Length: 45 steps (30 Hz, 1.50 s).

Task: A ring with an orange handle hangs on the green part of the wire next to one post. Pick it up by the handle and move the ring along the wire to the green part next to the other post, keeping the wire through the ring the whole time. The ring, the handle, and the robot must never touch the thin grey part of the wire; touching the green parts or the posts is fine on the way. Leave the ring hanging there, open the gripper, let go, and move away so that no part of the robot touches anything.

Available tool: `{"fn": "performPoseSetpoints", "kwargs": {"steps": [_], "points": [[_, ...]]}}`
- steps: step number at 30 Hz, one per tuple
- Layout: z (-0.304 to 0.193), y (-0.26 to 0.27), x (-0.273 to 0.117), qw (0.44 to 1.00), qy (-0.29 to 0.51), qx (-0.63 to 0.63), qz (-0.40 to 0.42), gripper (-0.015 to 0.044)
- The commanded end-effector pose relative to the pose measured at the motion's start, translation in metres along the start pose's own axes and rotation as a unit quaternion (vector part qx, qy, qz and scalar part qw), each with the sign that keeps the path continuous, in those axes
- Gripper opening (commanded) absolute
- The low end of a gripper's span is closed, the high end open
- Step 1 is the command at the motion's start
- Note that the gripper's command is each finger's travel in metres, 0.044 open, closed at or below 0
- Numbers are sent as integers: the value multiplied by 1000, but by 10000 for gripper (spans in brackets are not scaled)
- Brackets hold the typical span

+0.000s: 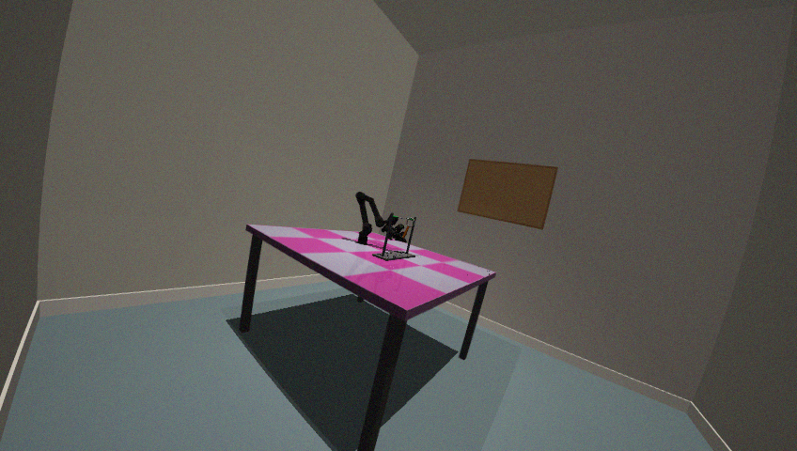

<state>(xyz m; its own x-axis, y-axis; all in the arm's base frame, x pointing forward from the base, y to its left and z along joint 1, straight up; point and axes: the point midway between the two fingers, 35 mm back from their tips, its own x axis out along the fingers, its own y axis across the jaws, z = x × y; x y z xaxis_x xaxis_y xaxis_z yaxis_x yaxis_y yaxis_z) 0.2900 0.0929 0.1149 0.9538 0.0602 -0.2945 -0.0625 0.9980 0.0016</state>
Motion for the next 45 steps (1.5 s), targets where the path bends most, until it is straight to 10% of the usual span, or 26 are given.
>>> {"fn": "performPoseSetpoints", "kwargs": {"steps": [1, 11, 23, 45], "points": [[0, -1, 0, 1000, 0, 2, -2, -150], [0, -1, 0, 1000, 0, 2, -2, -150], [0, 0, -1, 1000, 0, 0, 0, 160], [1, 1, -39, 1000, 2, 2, -2, 160]]}}
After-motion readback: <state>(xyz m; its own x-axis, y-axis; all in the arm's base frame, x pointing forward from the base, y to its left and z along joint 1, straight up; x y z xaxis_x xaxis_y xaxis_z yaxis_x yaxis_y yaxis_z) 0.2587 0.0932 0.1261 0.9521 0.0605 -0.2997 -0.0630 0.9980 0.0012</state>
